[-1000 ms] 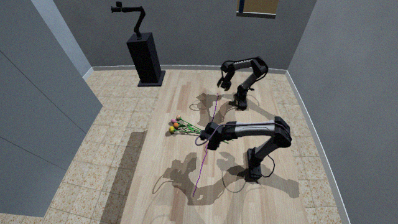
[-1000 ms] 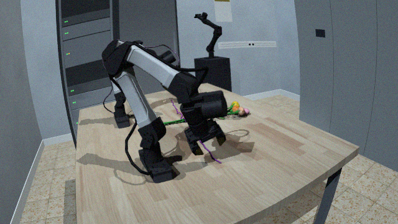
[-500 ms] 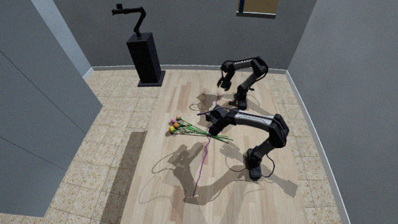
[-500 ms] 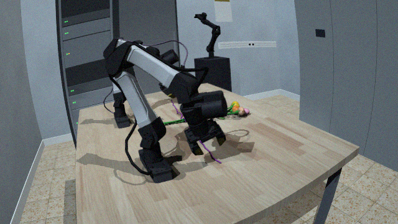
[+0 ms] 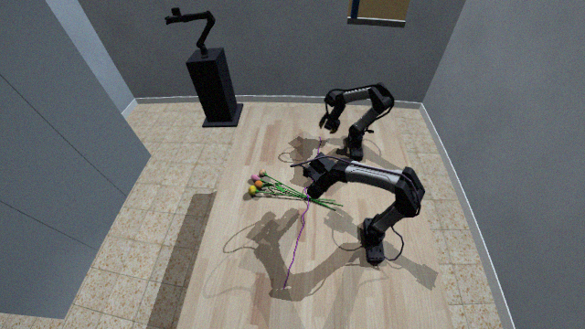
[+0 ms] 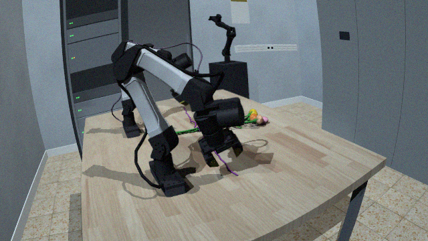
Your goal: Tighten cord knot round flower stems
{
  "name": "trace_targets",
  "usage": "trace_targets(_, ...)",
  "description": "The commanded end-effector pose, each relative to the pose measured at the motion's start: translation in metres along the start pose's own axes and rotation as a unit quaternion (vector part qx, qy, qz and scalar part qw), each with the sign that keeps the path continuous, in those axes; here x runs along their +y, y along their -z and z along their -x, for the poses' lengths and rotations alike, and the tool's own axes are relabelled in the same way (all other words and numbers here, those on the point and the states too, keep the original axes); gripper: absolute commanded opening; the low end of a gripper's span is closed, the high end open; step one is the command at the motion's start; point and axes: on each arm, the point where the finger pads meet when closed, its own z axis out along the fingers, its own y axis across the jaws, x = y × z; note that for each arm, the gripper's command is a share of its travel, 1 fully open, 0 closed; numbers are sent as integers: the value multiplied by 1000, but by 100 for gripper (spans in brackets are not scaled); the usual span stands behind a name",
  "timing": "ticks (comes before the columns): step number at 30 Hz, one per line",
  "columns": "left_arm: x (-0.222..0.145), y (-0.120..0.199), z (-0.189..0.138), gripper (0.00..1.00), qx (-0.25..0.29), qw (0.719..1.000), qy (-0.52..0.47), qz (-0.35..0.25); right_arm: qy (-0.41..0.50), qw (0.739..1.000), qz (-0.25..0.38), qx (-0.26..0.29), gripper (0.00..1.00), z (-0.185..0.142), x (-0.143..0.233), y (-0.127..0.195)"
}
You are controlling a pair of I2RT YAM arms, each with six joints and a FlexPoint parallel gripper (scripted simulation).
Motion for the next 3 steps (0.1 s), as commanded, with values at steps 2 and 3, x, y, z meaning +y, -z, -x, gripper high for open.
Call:
trace_targets(2,2,10,11,65,-14,1000,-4,6,-6,1000,6,-4,65,0,3,-1)
trace_targets(3,2,10,11,65,-14,1000,-4,6,-6,1000,6,-4,65,0,3,-1)
